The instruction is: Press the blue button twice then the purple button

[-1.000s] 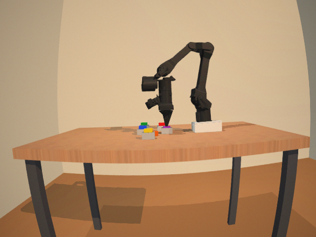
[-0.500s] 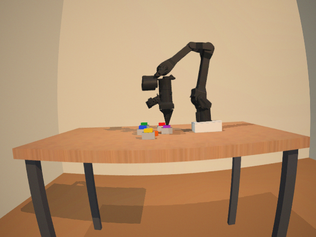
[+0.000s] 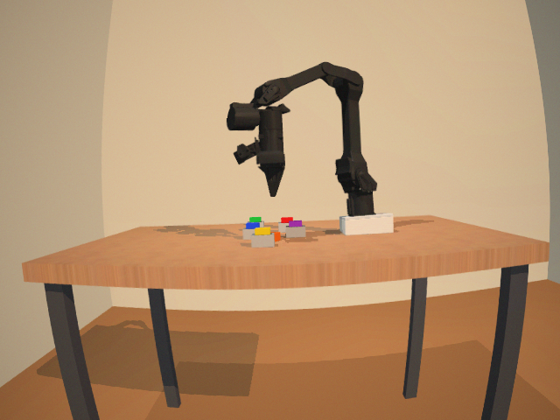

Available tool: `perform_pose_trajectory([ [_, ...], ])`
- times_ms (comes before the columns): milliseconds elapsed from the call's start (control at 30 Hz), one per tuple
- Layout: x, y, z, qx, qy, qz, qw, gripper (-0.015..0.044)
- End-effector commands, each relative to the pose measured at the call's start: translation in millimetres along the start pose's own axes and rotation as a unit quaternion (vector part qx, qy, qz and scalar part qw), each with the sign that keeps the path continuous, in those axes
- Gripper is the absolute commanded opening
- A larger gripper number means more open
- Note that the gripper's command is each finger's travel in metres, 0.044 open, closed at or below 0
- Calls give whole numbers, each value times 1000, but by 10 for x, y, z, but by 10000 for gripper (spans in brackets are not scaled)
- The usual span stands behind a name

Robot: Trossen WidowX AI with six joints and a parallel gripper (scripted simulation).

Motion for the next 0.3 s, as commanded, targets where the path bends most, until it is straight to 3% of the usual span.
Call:
perform_pose_trajectory([
  [0,132,425,-204,1,0,-1,1000,335],
  [100,219,826,-319,1,-1,-2,1000,400],
  [267,236,925,-337,1,-1,-2,1000,400],
])
Point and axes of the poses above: the point midway between the two fingers, 35 mm back from their tips, its own x axis back along the fingers, its own y axis across the jaws, z = x × y, the point moved 8 cm from there along x, back along the fingers, and after that the axes turned 12 degrees about x, right-handed, at the moved point
